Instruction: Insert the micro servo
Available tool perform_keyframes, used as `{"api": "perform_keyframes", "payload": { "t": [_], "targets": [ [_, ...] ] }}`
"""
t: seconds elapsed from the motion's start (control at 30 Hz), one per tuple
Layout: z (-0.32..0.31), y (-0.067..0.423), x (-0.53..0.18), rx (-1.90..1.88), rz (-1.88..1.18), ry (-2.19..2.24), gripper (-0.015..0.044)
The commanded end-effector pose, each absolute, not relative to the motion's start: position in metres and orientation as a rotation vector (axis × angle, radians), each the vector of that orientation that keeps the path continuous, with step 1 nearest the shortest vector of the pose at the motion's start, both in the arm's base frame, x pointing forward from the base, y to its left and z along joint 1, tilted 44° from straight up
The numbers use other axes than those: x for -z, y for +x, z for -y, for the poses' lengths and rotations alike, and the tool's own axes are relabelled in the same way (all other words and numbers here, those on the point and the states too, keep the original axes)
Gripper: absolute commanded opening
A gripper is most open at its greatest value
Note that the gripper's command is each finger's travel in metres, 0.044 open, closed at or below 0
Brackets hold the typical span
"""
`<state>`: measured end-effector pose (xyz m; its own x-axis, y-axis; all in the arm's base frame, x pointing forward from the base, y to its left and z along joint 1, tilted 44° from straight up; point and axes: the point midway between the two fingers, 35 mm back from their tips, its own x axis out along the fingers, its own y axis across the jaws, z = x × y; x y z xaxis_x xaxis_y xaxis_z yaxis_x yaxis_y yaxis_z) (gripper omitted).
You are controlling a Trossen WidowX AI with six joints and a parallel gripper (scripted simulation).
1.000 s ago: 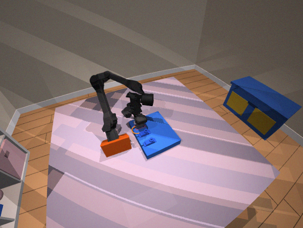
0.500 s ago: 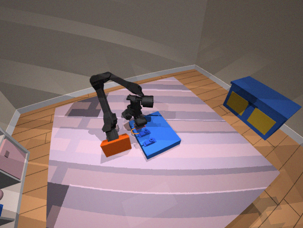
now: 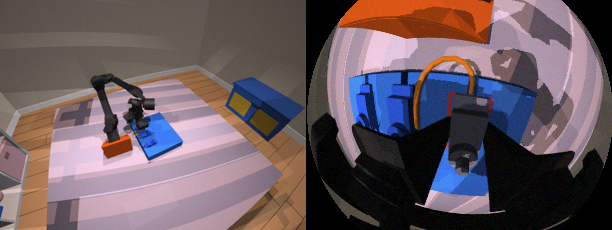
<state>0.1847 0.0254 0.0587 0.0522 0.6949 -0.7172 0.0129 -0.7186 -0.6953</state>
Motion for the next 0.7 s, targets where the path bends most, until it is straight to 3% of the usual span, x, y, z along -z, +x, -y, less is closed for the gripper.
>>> {"api": "perform_keyframes", "payload": {
  "t": [0.0, 0.33, 0.57, 0.67],
  "targets": [
    [-0.0274, 0.1858, -0.0565, -1.708, 0.702, -1.822, 0.0000],
    [-0.0355, 0.1865, -0.0483, -1.708, 0.703, -1.822, 0.0000],
    [-0.0343, 0.1846, -0.0495, -1.708, 0.702, -1.822, 0.0184],
    [-0.0298, 0.1845, -0.0535, -1.708, 0.701, -1.823, 0.0187]
  ]
}}
